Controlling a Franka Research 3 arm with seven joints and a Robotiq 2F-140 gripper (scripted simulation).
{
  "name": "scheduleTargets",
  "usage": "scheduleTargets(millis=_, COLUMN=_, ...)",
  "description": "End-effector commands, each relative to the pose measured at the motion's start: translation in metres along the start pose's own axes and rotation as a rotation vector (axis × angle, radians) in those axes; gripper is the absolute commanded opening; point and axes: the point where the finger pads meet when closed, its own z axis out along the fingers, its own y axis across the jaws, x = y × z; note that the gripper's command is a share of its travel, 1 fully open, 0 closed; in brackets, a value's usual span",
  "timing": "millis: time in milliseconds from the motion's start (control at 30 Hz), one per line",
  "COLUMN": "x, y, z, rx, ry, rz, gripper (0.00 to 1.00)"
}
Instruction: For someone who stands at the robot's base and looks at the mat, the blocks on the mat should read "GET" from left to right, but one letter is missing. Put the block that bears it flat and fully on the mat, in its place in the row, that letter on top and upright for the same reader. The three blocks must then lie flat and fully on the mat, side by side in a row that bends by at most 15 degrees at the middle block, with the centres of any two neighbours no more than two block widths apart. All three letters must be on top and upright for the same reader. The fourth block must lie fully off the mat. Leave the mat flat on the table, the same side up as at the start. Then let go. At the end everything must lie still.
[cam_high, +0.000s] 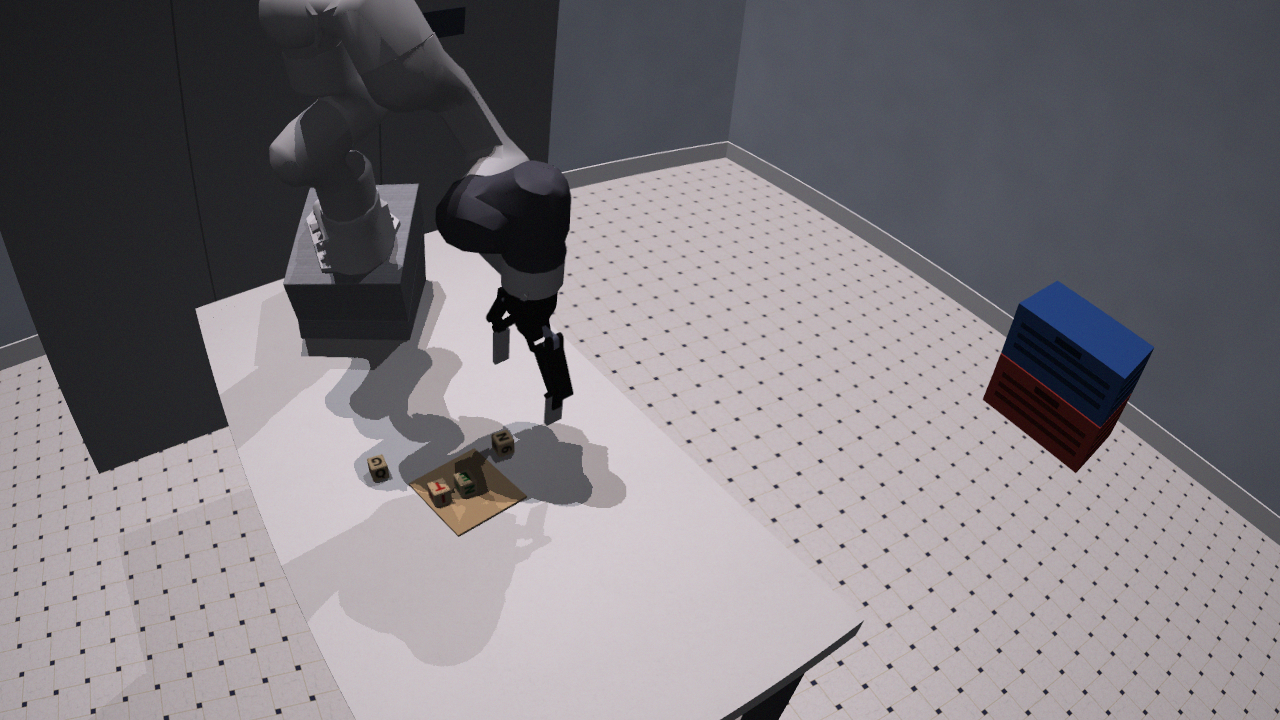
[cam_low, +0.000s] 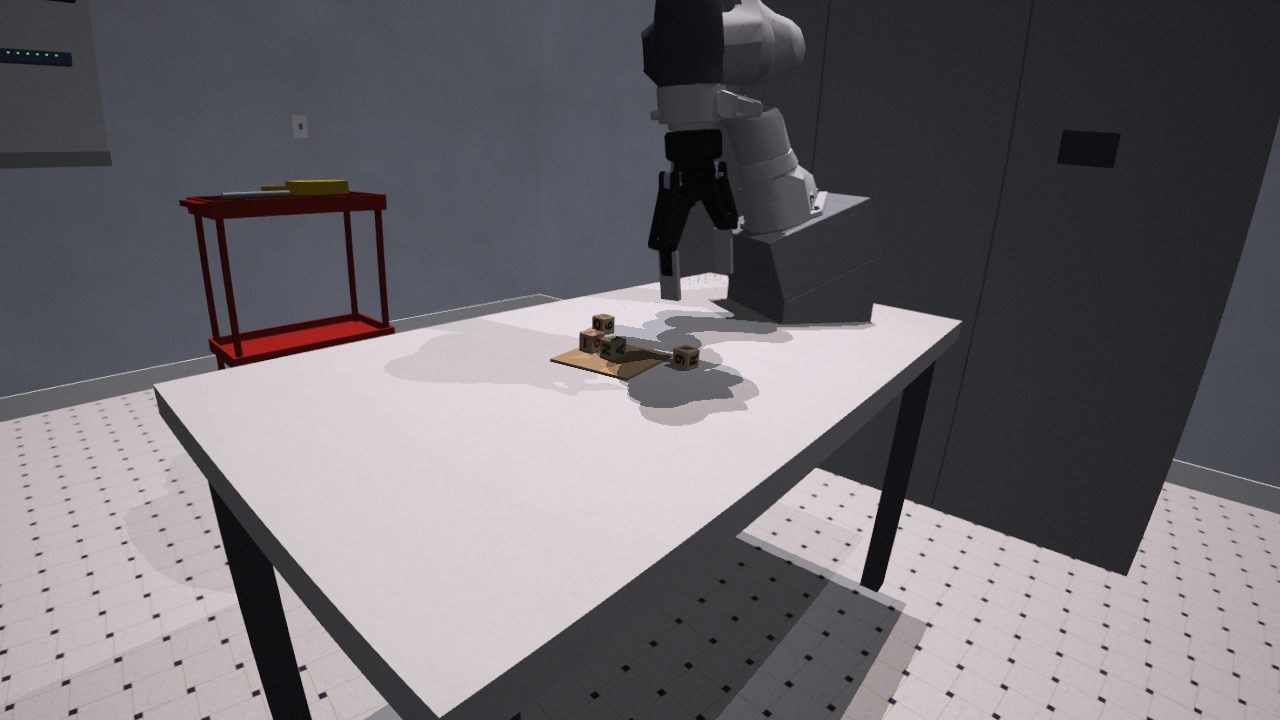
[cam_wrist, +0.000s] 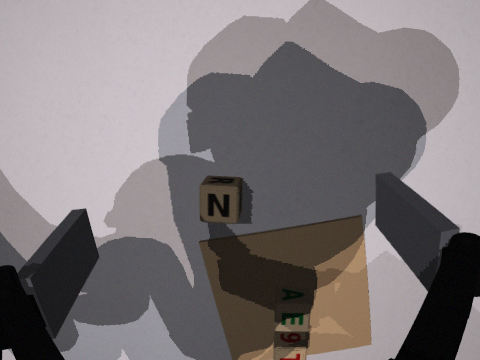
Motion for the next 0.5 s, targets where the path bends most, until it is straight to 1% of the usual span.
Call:
scheduleTargets(millis=0, x=0.001, y=0.008, z=0.002, rx=-0.049, ry=0.103, rz=-0.081, gripper=1.00)
scheduleTargets(millis=267, x=-0.016, y=-0.007, z=0.011, rx=-0.085, ry=0.200, rz=-0.035, gripper=1.00)
scheduleTargets(millis=400, x=-0.018, y=-0.008, z=0.012, rx=-0.089, ry=0.209, rz=-0.030, gripper=1.00)
scheduleTargets(millis=467, x=-0.028, y=-0.018, z=0.017, rx=-0.116, ry=0.257, rz=0.002, gripper=1.00)
